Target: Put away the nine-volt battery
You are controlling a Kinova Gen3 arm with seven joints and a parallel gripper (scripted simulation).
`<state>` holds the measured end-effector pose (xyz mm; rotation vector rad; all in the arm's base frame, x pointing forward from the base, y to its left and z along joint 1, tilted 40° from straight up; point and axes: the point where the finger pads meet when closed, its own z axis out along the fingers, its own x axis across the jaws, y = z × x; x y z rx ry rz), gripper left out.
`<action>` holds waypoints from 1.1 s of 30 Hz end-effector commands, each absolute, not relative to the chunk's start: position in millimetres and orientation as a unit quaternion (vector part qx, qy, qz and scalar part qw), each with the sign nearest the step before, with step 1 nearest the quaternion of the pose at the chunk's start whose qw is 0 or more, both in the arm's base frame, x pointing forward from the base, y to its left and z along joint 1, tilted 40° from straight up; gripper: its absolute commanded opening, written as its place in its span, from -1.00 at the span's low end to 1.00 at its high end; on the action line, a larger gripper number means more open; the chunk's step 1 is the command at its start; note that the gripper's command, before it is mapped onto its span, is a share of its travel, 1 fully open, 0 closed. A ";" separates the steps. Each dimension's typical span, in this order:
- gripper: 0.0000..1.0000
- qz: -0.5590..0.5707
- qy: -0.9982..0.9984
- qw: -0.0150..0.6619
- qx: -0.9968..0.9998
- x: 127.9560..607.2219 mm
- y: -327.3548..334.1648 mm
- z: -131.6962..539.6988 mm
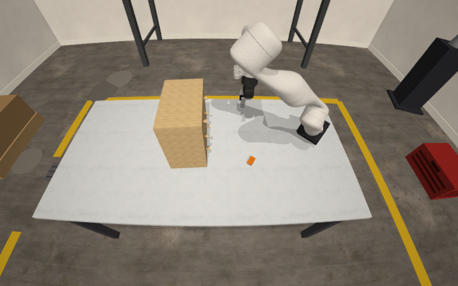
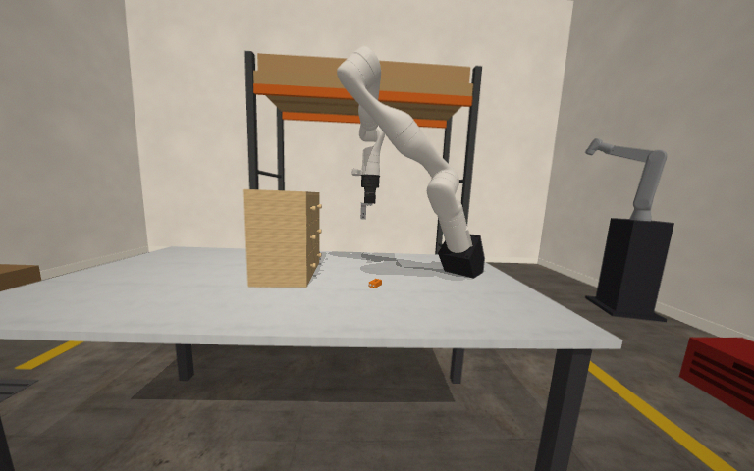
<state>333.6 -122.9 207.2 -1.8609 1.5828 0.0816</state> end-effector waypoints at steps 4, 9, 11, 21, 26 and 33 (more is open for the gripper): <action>1.00 0.028 0.601 0.342 -0.722 334.9 -121.7 205.1; 1.00 0.027 0.598 0.342 -0.724 335.4 -121.3 204.6; 1.00 0.027 0.598 0.342 -0.724 335.4 -121.3 204.6; 1.00 0.026 0.598 0.344 -0.724 335.8 -120.9 204.4; 1.00 0.021 0.598 0.350 -0.721 337.2 -119.7 203.9; 1.00 0.012 0.597 0.363 -0.715 340.0 -117.7 202.8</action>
